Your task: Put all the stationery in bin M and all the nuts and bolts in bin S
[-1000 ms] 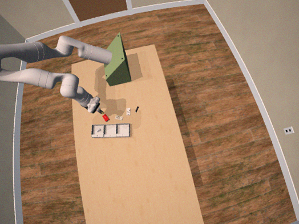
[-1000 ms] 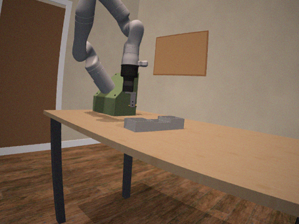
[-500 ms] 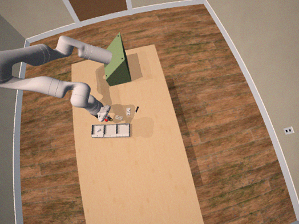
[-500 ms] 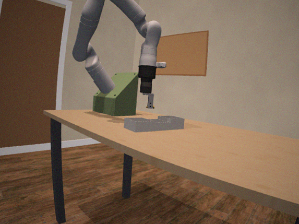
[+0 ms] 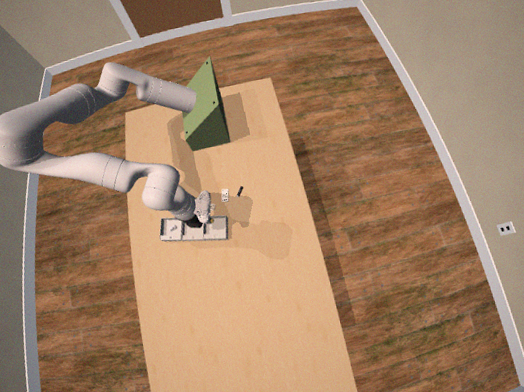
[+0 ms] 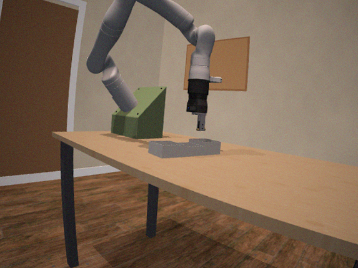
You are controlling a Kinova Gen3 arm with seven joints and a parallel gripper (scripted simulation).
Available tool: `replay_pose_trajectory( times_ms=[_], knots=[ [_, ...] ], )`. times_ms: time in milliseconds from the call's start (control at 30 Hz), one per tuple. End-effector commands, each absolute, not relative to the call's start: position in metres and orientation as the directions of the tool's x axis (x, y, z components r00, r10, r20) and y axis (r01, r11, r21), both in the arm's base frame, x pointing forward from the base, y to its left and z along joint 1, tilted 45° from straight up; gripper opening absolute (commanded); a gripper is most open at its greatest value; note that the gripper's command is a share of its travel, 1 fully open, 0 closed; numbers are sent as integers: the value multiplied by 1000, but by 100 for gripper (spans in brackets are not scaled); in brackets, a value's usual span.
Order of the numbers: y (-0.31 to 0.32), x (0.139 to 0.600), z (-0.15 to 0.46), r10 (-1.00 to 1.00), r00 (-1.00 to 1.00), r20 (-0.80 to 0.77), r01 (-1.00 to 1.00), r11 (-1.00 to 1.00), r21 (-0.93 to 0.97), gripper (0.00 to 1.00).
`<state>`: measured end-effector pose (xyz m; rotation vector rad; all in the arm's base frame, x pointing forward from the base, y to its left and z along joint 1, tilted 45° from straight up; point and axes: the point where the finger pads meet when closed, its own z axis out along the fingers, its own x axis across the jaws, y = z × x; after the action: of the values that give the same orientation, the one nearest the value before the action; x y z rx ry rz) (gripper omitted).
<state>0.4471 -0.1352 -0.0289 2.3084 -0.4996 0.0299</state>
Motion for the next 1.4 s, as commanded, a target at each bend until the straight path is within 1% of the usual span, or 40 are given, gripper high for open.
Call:
replay_pose_trajectory(
  times_ms=[0, 1000, 1367],
  knots=[
    [-132, 459, -42, -349, 923, 160, -359, -635, 685, 0],
    [-133, 458, -41, -349, 923, 160, -359, -635, 685, 0],
    [-148, 455, -57, -349, 923, 160, -359, -635, 685, 0]
  ],
)
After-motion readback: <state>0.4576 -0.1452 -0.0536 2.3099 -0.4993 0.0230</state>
